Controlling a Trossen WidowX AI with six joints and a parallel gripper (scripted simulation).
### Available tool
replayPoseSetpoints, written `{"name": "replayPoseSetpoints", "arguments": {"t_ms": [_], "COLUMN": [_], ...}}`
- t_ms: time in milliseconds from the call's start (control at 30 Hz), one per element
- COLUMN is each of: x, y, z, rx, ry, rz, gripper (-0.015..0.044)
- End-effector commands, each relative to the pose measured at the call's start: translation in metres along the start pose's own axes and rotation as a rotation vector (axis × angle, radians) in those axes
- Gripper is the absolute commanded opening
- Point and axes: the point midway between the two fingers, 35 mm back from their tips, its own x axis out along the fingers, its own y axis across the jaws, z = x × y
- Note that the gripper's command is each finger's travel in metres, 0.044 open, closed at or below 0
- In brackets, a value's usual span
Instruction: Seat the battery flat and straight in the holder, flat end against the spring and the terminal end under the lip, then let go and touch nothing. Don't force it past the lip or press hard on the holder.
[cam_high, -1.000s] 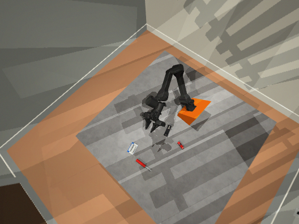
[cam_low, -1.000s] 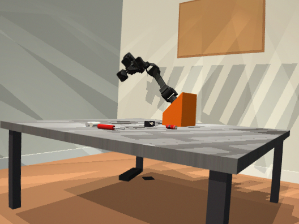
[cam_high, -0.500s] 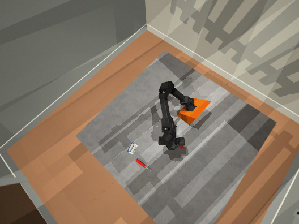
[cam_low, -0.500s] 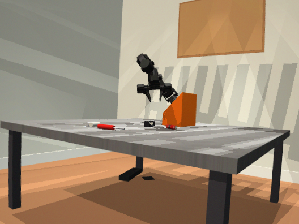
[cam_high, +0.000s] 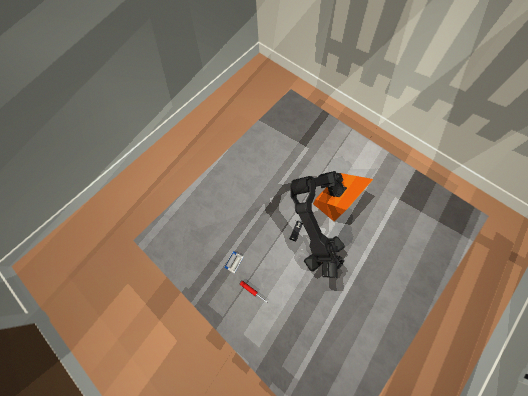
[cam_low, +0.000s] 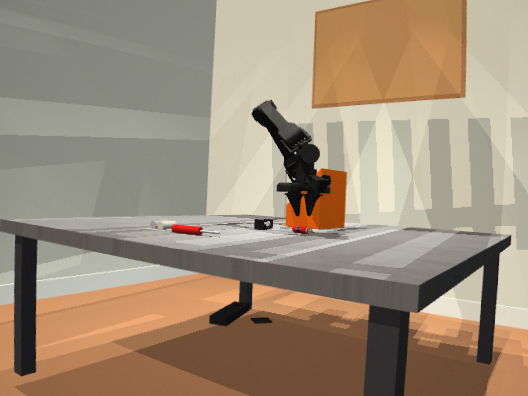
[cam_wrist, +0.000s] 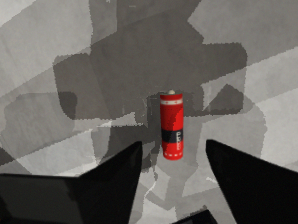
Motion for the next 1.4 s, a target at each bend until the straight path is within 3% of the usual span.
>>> {"name": "replayPoseSetpoints", "arguments": {"t_ms": [0,1067,1233,1367], "x": [0.002,0.052,0.052,0.052], "y": [-0.001,-0.001,-0.001,-0.001], "z": [0.000,-0.001,-0.001,-0.001], "rx": [-0.016,-0.016,-0.016,-0.016], "ry": [0.013,0.016,0.016,0.016], "rz": [-0.003,-0.004,-0.004,-0.004], "gripper": [0.0233,0.0233,0.0102,0.0075]}}
